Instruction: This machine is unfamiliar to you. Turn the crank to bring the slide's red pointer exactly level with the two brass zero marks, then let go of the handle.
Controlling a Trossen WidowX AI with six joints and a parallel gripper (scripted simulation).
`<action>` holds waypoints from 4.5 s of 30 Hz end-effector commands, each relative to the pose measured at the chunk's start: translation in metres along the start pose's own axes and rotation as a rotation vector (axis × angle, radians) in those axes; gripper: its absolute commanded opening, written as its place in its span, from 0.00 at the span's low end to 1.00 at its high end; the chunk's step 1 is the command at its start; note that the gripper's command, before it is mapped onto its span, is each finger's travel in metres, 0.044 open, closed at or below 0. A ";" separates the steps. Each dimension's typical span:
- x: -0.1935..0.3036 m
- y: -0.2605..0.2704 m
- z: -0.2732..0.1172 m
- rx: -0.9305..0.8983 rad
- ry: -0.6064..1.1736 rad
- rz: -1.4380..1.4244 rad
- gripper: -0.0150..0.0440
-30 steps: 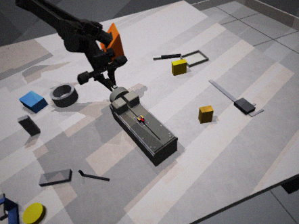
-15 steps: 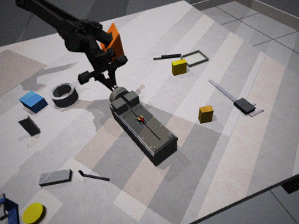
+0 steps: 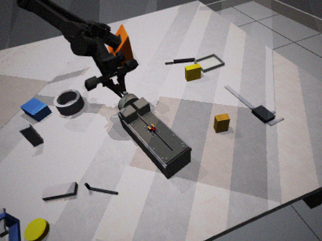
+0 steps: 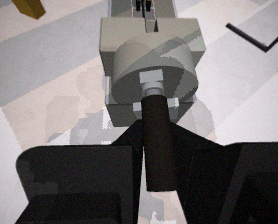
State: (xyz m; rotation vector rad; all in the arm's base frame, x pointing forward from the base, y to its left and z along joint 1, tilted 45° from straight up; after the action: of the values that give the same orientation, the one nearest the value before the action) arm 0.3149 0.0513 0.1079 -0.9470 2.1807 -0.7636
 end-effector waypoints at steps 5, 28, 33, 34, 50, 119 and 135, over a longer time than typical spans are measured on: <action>0.001 0.008 0.002 -0.024 -0.002 -0.009 0.25; 0.004 0.014 0.005 -0.025 -0.002 -0.009 0.25; 0.005 0.016 0.007 -0.025 -0.002 -0.009 0.25; 0.006 0.017 0.007 -0.025 -0.002 -0.009 0.25; 0.012 0.022 0.014 -0.024 -0.002 -0.009 0.25; 0.043 -0.010 0.044 -0.022 -0.001 -0.011 0.25; 0.043 -0.012 0.044 -0.021 -0.001 -0.011 0.25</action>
State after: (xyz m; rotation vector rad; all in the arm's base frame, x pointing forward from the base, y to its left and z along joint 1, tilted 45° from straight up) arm 0.3255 0.0053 0.0714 -0.9939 2.1911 -0.7210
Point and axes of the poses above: the point midway between the two fingers, 35 mm back from their tips, its own z axis out along the fingers, its own y axis across the jaws, x = y × z, the point moved 7 cm from there along -z, back along the fingers, and after that the axes turned 4 degrees about -z, right-handed, at the moved point
